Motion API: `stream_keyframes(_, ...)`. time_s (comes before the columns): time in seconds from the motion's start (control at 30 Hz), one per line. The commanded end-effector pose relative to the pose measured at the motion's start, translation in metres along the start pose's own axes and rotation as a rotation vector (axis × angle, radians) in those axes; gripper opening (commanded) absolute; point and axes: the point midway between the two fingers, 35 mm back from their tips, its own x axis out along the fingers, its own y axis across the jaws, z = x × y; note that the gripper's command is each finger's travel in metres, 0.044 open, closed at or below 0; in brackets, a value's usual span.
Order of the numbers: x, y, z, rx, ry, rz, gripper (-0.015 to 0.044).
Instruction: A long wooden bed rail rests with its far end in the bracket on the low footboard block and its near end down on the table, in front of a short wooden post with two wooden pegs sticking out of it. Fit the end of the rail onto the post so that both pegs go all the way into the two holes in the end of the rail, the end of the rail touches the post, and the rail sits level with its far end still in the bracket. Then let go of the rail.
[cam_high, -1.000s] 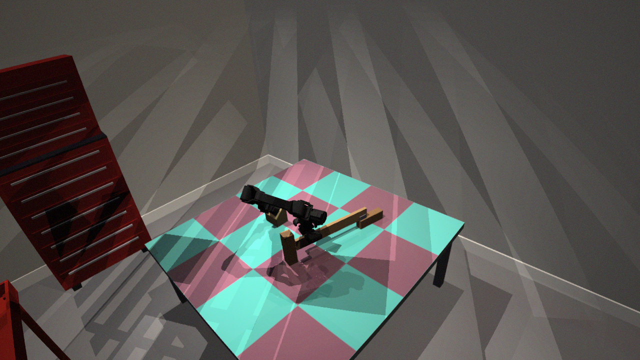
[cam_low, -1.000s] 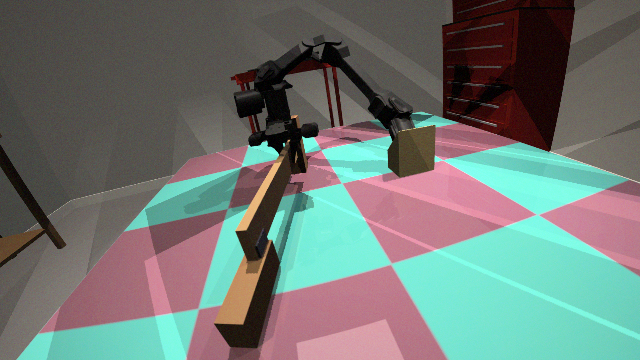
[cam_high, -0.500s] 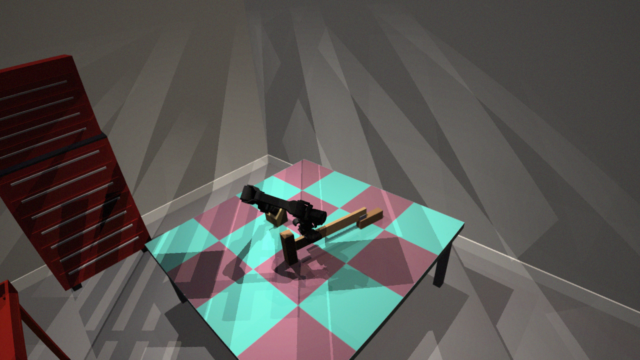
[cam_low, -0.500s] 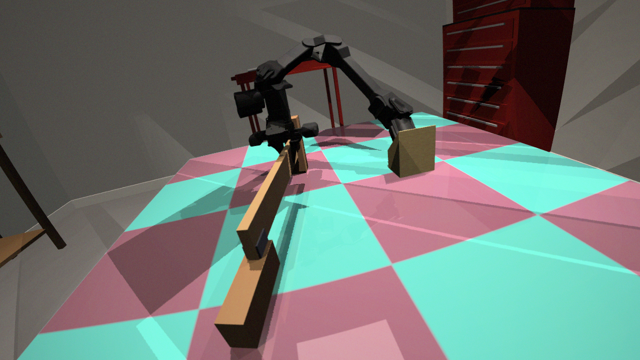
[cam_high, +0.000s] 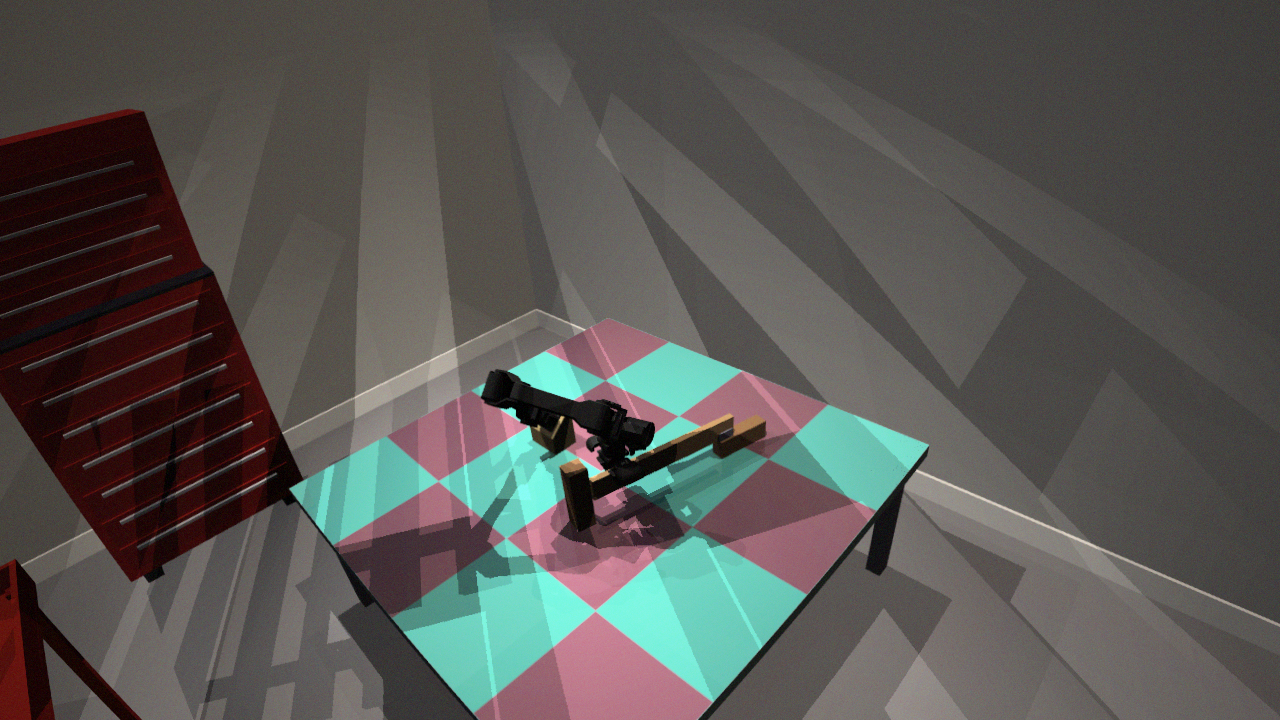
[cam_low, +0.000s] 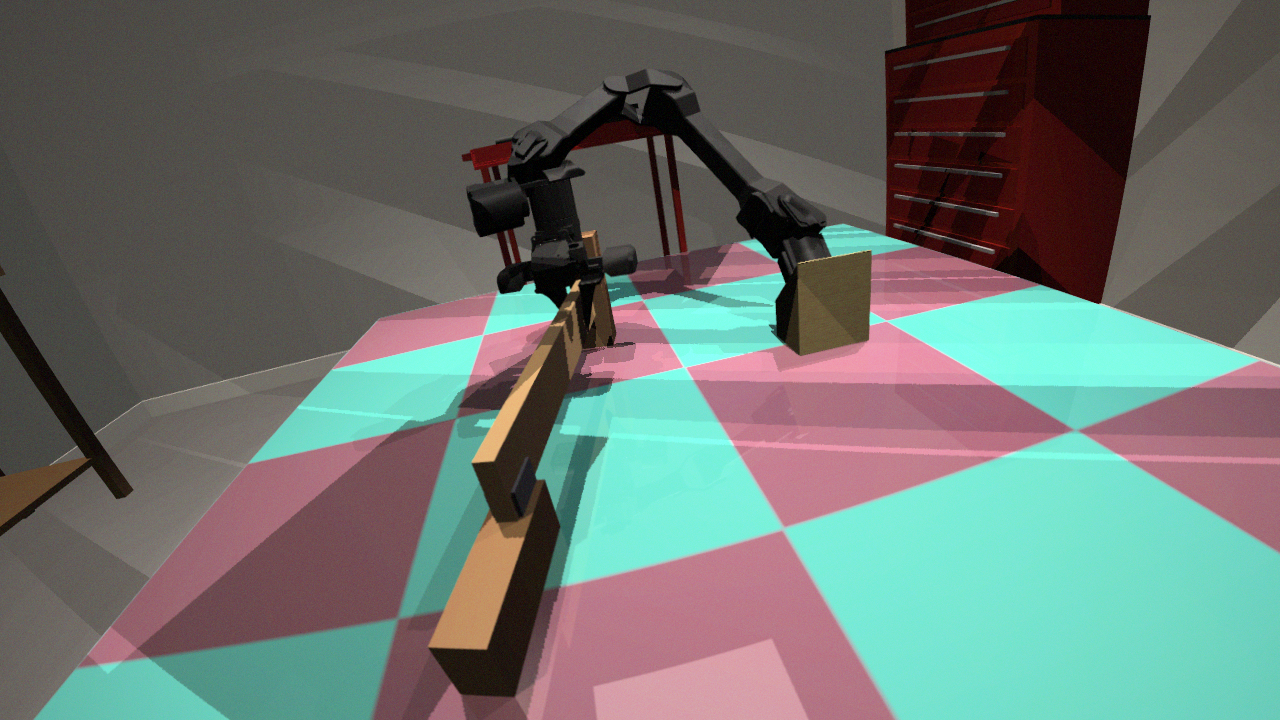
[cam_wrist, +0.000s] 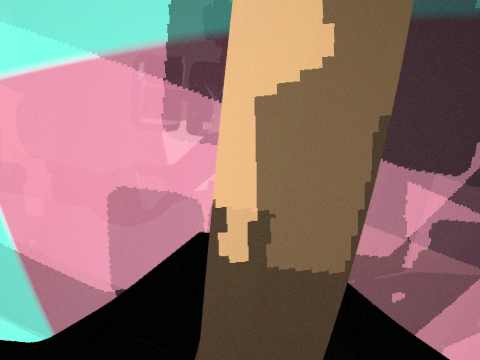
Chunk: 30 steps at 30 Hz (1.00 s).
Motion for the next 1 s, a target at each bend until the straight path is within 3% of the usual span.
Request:
stream_keyframes(0.0,-0.0017,-0.0003,0.0022,-0.001,-0.003,-0.006,0.0000)
stream_keyframes(0.97,-0.0003,-0.0002,-0.0015,-0.001,-0.003,-0.006,0.0000)
